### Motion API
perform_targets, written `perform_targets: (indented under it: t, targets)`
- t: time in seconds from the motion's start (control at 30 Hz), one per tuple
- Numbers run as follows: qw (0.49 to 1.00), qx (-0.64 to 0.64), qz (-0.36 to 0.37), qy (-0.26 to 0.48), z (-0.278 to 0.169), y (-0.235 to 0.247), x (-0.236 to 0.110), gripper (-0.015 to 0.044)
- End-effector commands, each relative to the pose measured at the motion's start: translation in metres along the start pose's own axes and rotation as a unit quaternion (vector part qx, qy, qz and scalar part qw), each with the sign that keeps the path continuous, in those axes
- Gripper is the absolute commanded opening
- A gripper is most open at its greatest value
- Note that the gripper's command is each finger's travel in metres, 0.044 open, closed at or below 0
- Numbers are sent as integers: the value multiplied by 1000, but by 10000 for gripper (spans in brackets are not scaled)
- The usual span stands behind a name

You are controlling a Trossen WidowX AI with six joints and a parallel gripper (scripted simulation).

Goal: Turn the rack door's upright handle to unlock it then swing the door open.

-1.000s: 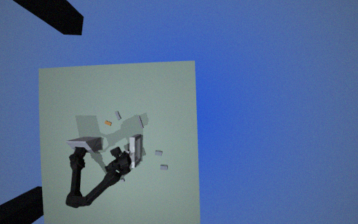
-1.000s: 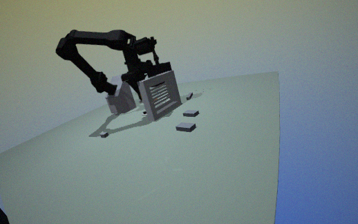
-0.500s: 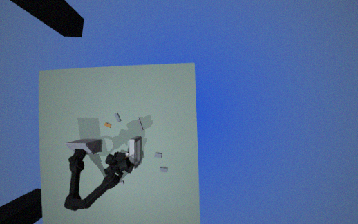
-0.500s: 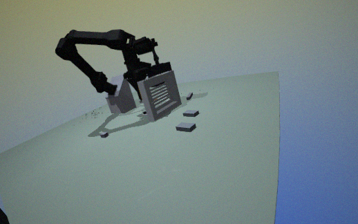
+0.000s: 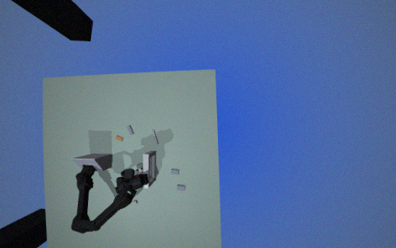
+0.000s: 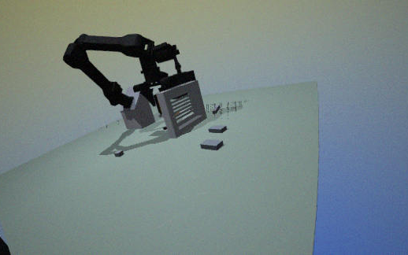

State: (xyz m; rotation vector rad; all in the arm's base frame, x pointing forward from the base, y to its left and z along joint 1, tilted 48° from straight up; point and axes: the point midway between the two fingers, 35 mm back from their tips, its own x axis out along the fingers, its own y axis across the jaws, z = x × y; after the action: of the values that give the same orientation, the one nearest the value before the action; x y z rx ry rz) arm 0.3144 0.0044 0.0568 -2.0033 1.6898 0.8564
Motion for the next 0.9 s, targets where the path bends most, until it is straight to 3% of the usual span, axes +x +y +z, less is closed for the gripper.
perform_targets:
  t: [0.0,0.87]
  targets:
    - [1000,-14,-5,-2,2,-2,-1,295]
    - [1000,-14,-5,-2,2,-2,-1,121]
